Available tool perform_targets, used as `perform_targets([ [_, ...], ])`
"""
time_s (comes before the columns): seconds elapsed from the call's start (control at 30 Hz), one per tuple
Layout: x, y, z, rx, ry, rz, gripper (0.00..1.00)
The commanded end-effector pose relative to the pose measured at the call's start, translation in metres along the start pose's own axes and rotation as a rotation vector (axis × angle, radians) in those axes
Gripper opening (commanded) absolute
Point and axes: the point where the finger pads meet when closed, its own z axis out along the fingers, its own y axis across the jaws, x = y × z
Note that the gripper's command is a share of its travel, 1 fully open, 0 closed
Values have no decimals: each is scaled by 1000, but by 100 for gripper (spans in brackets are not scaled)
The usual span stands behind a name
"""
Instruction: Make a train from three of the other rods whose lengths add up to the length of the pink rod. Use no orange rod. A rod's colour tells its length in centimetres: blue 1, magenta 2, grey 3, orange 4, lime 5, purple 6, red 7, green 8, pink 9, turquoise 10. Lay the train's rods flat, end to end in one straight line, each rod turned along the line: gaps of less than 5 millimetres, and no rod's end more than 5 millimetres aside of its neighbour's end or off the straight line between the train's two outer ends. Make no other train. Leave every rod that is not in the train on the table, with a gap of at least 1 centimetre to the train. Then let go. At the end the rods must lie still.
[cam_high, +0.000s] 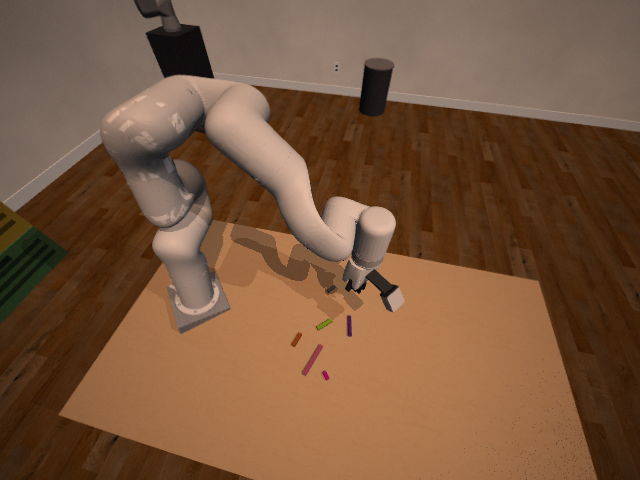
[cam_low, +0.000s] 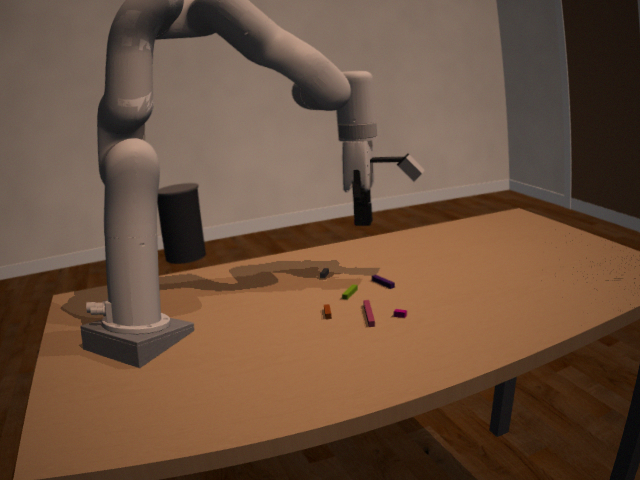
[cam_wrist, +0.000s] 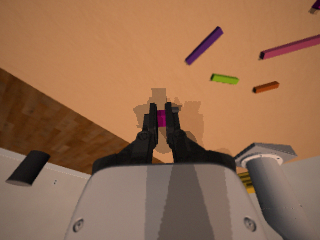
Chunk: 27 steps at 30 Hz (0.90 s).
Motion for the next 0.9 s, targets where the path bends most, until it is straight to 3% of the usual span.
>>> perform_targets([
  [0.0, 6, 4, -2, 3, 4, 7, 4],
  [0.07, 30, 31, -1, -1, 3, 45, 4],
  [0.33, 66, 83, 0, -4, 2, 112, 4],
  [0.4, 66, 83, 0, -4, 2, 112, 4],
  [0.43, 78, 105, 0, -4, 2, 140, 4],
  [0.87, 116, 201, -2, 2, 3, 250, 4],
])
